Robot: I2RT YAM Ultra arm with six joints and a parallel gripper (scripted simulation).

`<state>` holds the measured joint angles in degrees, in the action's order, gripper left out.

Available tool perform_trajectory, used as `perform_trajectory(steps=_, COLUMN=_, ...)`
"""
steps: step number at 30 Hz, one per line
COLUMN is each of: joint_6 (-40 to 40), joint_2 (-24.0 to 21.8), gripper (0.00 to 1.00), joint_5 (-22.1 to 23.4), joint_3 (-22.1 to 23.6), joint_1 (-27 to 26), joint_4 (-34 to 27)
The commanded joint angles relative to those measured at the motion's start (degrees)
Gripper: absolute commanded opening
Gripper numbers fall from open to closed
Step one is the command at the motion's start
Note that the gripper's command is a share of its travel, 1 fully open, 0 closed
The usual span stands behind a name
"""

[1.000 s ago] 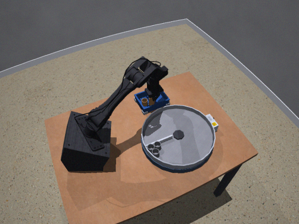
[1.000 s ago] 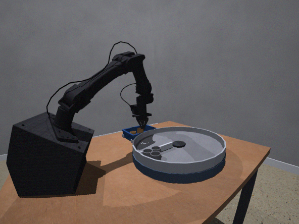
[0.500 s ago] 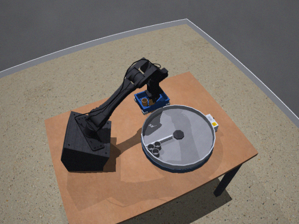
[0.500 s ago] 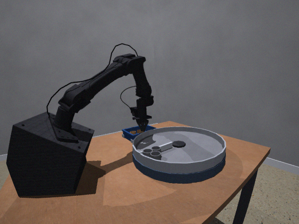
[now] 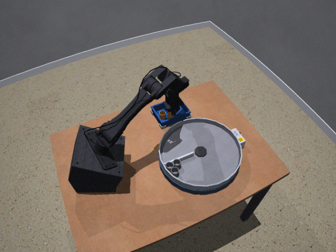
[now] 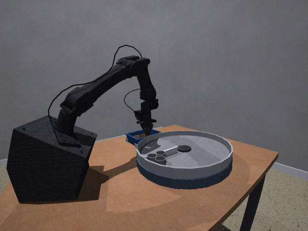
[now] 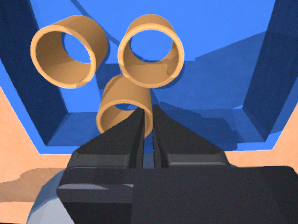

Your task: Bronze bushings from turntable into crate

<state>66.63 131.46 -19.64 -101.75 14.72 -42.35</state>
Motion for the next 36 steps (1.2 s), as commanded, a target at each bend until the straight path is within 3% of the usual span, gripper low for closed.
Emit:
perform_trajectory(steps=1, joint_6=0.51, joint_2=-1.55, gripper=0.0, joint_5=0.84, joint_3=-1.1, joint_1=0.64, joint_4=0.39)
perform_trajectory(steps=36, joint_6=0.69, joint_2=-1.09, gripper=0.0, joint_5=0.88, joint_3=0.47, joint_1=0.18, joint_4=1.07)
